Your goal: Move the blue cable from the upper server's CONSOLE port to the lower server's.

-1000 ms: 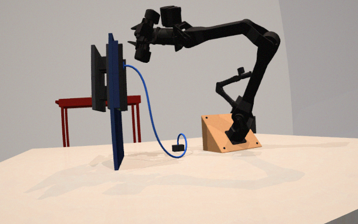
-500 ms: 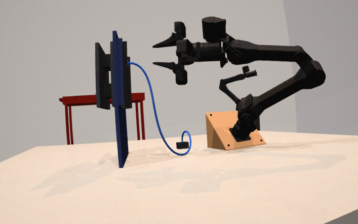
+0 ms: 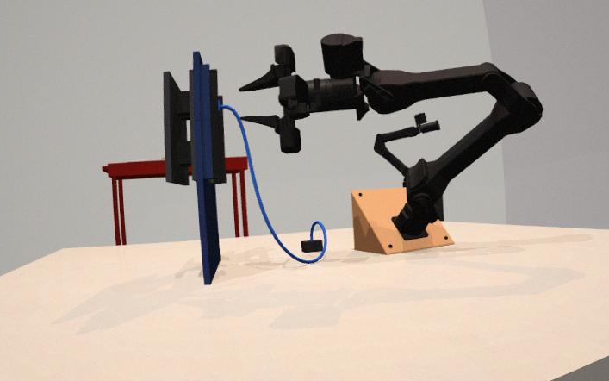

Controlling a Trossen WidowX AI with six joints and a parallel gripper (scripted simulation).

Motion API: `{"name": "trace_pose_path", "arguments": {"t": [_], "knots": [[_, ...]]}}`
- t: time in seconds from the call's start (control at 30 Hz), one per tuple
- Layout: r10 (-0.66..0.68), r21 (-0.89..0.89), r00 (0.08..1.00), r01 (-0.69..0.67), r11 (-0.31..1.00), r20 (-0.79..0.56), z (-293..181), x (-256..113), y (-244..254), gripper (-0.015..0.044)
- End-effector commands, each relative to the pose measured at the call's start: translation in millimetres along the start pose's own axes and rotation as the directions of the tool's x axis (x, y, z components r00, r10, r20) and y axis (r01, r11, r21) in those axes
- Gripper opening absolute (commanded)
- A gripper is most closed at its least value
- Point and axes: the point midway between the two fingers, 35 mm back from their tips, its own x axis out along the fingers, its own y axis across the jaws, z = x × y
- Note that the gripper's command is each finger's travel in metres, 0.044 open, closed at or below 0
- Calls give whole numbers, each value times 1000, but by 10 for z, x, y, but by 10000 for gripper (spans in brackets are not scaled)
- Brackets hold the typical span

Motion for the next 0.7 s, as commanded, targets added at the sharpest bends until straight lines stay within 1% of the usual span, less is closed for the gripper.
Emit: {"name": "trace_pose_path", "arguments": {"t": [0.0,0.67], "knots": [[-9,3,1000,9,1000,4,52,133,-12,239],[-11,4,1000,11,1000,5,125,372,-33,239]]}}
